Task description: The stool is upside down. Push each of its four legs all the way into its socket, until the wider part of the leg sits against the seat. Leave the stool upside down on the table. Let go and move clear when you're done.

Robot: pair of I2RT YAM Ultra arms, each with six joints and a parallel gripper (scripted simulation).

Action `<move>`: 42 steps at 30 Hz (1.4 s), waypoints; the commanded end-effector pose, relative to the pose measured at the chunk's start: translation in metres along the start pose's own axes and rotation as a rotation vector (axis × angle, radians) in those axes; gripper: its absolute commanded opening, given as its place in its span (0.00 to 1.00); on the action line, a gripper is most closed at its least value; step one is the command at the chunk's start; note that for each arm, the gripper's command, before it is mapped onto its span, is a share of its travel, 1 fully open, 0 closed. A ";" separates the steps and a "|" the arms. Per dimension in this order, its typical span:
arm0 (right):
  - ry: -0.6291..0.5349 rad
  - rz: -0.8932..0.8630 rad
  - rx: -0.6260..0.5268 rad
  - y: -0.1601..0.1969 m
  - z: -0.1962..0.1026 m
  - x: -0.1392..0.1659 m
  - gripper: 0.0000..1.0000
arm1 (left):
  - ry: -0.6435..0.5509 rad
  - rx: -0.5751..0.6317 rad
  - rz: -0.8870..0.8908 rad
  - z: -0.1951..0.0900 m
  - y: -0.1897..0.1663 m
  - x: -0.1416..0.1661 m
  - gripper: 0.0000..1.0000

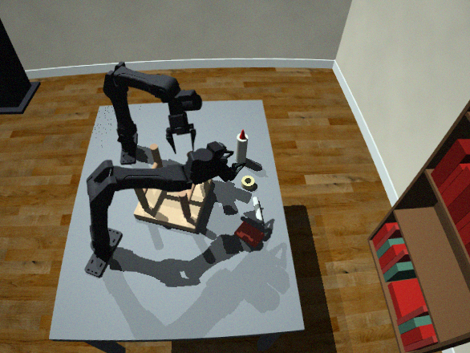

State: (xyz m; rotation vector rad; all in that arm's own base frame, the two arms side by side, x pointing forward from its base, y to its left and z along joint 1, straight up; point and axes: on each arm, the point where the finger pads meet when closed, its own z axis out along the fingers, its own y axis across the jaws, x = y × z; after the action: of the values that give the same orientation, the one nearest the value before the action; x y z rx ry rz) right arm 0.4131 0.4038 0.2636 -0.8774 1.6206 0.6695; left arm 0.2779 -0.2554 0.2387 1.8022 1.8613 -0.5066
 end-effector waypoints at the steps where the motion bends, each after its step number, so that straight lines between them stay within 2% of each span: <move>1: 0.003 -0.065 -0.103 0.026 -0.012 -0.023 0.69 | -0.008 0.044 0.043 -0.015 -0.021 0.005 0.69; 3: 0.008 -0.078 -0.139 0.036 -0.015 -0.023 0.69 | -0.004 0.060 0.060 -0.018 -0.028 0.007 0.69; 4: 0.086 -0.063 -0.169 0.044 -0.017 0.016 0.69 | -0.002 0.073 0.069 -0.018 -0.032 0.009 0.69; 7: 0.081 -0.073 -0.189 0.049 -0.019 0.011 0.69 | 0.000 0.083 0.079 -0.019 -0.036 0.011 0.69; 8: 0.063 -0.088 -0.211 0.054 -0.022 0.000 0.69 | -0.005 0.090 0.105 -0.023 -0.041 0.008 0.69; 9: 0.098 -0.082 -0.233 0.060 -0.025 0.019 0.69 | 0.008 0.108 0.097 -0.020 -0.044 0.016 0.69; 15: 0.124 -0.130 -0.404 0.101 -0.049 0.025 0.69 | 0.006 0.185 0.187 -0.033 -0.074 0.025 0.69; 24: 0.128 -0.153 -0.495 0.125 -0.067 0.027 0.69 | 0.005 0.228 0.220 -0.041 -0.092 0.032 0.69; 25: 0.111 -0.164 -0.506 0.127 -0.069 0.019 0.69 | -0.002 0.226 0.238 -0.044 -0.094 0.030 0.69; 26: 0.136 -0.153 -0.523 0.131 -0.072 0.033 0.69 | 0.007 0.244 0.227 -0.041 -0.097 0.036 0.69; 33: 0.130 -0.179 -0.649 0.158 -0.096 0.032 0.69 | -0.008 0.296 0.290 -0.052 -0.120 0.041 0.69; 41: 0.128 -0.186 -0.675 0.164 -0.103 0.032 0.69 | -0.018 0.296 0.314 -0.053 -0.123 0.041 0.69; 42: 0.110 -0.192 -0.650 0.156 -0.100 0.023 0.69 | -0.015 0.300 0.311 -0.052 -0.120 0.038 0.69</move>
State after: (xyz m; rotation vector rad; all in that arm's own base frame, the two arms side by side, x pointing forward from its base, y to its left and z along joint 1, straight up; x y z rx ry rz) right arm 0.2285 0.4113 0.2463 -1.5377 1.4302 1.0501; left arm 0.1589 -0.2009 0.2442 2.2285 1.5331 -0.6783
